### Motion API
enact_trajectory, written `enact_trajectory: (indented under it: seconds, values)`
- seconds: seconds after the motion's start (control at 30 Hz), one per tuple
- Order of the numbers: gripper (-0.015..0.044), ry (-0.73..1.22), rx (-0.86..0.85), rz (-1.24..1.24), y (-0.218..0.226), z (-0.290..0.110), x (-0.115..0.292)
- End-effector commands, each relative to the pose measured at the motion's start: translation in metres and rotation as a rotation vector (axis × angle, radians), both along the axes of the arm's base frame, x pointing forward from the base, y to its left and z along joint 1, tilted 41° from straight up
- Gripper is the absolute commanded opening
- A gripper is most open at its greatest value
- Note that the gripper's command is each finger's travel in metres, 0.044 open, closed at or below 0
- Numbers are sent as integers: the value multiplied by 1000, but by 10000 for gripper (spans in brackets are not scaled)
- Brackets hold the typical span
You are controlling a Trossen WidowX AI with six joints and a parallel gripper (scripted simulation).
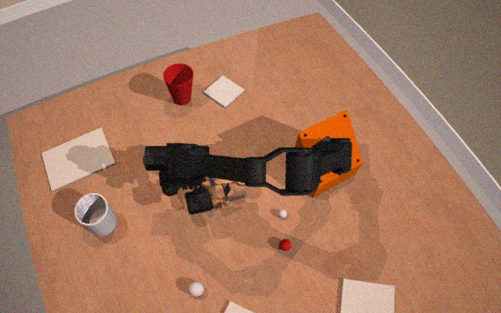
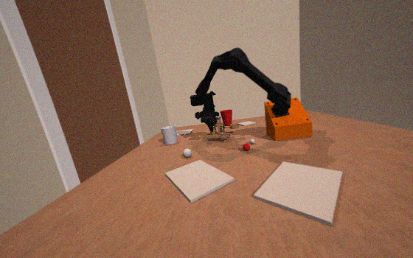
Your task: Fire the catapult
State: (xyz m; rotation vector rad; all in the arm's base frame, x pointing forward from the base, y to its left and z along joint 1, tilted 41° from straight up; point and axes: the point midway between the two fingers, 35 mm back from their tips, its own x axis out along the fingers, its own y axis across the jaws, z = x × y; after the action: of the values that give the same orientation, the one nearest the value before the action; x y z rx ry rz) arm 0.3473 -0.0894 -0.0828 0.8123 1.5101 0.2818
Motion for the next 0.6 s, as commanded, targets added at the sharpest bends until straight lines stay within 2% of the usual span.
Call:
enact_trajectory:
  seconds: [0.0,0.5,0.57]
  values:
    - [0,-4,1,-13,1,-2,1]
    - [0,-1,1,0,11,-12,2]
    - [53,-1,1,0,11,-12,2]
